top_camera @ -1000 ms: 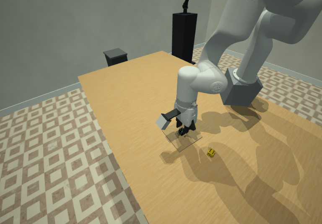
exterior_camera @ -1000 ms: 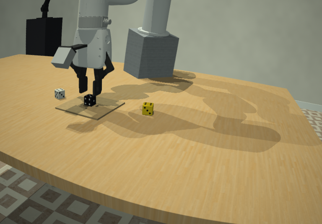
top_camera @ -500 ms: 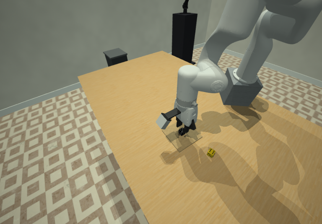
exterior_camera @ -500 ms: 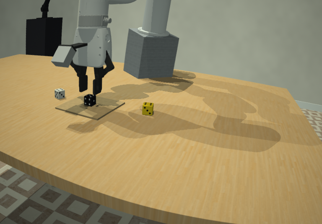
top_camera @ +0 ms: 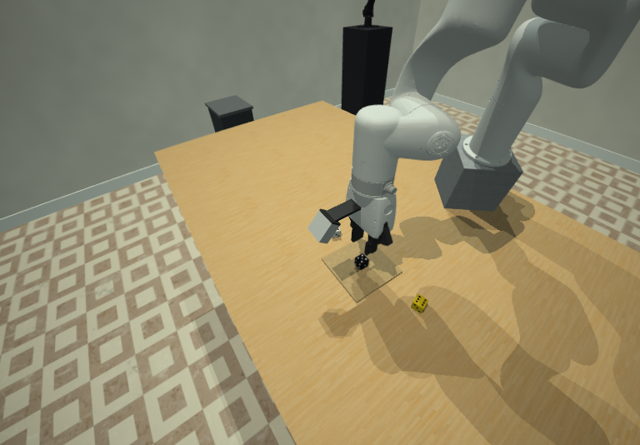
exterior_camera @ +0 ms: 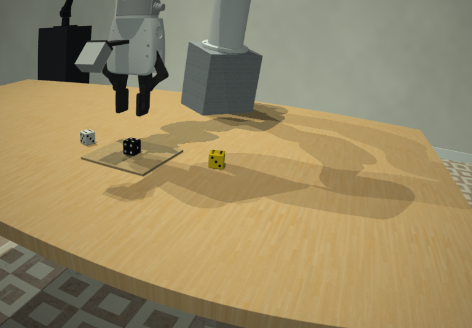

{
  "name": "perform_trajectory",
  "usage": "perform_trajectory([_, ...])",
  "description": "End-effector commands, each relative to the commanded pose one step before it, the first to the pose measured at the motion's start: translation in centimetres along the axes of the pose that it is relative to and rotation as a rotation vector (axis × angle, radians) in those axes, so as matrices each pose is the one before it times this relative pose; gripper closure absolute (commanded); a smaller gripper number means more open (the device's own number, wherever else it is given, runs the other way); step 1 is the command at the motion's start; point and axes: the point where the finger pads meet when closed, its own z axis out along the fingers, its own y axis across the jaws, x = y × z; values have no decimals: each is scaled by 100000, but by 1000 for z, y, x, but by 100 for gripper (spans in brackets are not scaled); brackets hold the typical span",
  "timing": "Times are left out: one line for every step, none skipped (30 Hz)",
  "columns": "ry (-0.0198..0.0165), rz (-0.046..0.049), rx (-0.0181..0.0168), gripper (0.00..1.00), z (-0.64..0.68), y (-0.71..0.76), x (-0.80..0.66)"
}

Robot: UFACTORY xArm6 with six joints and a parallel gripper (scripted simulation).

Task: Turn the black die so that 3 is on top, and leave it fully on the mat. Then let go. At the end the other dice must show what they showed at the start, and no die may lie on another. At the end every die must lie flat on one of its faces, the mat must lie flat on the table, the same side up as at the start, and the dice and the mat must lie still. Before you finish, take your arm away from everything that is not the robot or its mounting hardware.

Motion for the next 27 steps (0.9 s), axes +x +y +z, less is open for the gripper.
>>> perform_trajectory([-39,15,-203,58,-1069,-36,91])
perform_trajectory([0,0,-1,58,-28,0,0])
perform_trajectory([0,0,0,58,-4,0,0])
perform_trajectory([2,0,1,58,0,0,0])
perform_trajectory([11,-1,8,58,0,-1,2])
perform_trajectory([0,0,0,58,0,0,0])
perform_trajectory([0,0,0,58,0,0,0])
perform_trajectory([28,-4,22,58,-1,-3,5])
perform_trajectory([52,-7,41,58,-1,-5,9])
perform_trajectory([83,-11,65,58,-2,-8,14])
perform_trajectory([120,-16,94,58,-2,-12,20])
perform_trajectory([162,-22,125,58,-3,-15,27])
perform_trajectory([208,-27,158,58,-4,-19,34])
perform_trajectory([258,-33,191,58,-5,-23,42])
perform_trajectory([310,-39,225,58,-6,-27,50])
perform_trajectory([365,-45,258,58,-7,-30,58])
perform_trajectory([422,-51,288,58,-7,-33,66])
perform_trajectory([480,-56,315,58,-8,-35,73])
perform_trajectory([538,-61,337,58,-9,-37,80])
perform_trajectory([596,-65,355,58,-9,-37,86])
perform_trajectory([653,-68,367,58,-10,-37,91])
perform_trajectory([709,-70,372,58,-10,-36,95])
perform_trajectory([0,0,0,58,0,0,0])
perform_trajectory([0,0,0,58,0,0,0])
perform_trajectory([761,-71,371,58,-10,-34,97])
perform_trajectory([810,-72,363,58,-10,-30,98])
perform_trajectory([855,-71,348,58,-10,-26,98])
